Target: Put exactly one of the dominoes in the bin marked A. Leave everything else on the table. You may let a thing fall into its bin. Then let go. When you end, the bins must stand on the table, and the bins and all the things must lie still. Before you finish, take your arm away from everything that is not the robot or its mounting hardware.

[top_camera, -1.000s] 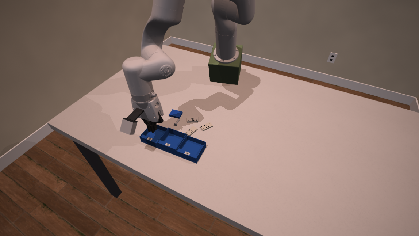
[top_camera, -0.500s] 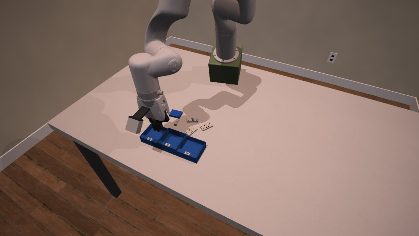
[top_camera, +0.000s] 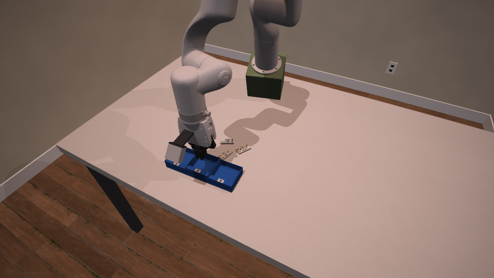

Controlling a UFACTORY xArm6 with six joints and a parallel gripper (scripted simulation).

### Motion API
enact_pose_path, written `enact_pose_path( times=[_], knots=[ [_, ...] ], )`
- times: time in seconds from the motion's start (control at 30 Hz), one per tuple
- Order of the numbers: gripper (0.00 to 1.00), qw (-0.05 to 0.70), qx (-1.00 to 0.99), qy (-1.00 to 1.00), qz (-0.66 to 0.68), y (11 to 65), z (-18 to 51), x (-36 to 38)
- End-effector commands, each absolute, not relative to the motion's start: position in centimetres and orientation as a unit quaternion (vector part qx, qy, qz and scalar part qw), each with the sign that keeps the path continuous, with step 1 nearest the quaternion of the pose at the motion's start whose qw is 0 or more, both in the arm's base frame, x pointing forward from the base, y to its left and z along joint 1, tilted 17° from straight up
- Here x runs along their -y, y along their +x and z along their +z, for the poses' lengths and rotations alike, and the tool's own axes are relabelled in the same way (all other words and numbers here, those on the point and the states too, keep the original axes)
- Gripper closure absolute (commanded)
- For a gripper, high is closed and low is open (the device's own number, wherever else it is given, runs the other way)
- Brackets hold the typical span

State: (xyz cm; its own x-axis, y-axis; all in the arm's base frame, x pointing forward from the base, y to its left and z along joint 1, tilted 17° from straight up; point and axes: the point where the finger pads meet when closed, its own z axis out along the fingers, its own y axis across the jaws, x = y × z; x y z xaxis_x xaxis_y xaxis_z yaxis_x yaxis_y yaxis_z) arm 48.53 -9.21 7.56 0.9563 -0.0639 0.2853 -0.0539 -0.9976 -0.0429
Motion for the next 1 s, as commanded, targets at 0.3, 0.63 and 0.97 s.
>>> enact_pose_path(
  times=[0.3,0.63,0.97],
  knots=[
    [0.93,0.016,-0.031,-0.989,-0.146,49.3,5.4,9.2],
    [0.93,0.016,-0.031,-0.989,-0.146,50.1,2.9,9.1],
    [0.93,0.016,-0.031,-0.989,-0.146,50.1,2.7,9.1]
  ],
)
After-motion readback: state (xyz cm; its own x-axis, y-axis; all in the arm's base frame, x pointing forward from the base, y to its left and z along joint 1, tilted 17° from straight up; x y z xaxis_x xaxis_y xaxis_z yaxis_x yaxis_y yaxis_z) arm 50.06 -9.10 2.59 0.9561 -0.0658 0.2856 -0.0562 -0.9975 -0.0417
